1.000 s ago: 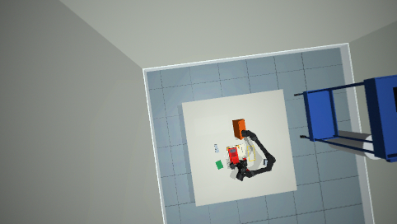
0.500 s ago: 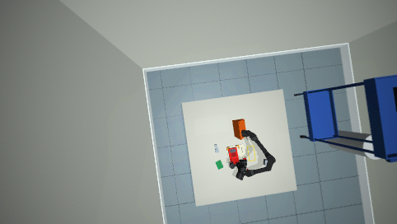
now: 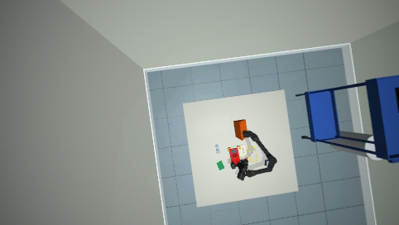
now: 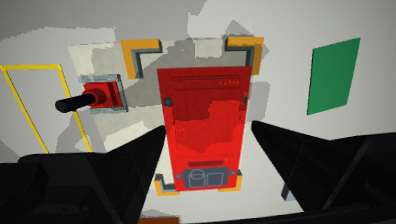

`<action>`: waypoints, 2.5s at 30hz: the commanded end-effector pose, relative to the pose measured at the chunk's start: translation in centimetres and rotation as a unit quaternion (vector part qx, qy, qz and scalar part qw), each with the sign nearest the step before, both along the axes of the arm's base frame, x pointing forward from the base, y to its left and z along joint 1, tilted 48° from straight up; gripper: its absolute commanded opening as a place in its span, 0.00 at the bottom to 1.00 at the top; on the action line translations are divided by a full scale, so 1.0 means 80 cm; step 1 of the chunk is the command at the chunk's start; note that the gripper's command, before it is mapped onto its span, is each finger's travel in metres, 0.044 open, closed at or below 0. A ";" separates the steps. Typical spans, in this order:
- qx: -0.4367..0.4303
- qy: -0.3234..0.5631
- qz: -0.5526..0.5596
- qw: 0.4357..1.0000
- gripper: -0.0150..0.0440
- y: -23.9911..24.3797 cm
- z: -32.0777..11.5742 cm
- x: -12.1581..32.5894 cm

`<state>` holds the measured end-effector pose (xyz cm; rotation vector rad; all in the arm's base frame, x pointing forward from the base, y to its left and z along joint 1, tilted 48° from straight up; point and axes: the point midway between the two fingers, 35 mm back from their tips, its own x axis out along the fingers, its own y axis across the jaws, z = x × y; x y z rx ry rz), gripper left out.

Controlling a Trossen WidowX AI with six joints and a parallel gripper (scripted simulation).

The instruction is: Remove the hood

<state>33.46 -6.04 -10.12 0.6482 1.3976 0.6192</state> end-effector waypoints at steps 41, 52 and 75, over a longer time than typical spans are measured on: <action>0.004 0.005 -0.001 1.000 1.00 0.021 -0.019 0.000; 0.000 -0.001 0.000 1.000 0.77 0.018 -0.016 0.002; 0.000 0.000 0.000 1.000 0.25 0.008 -0.007 0.001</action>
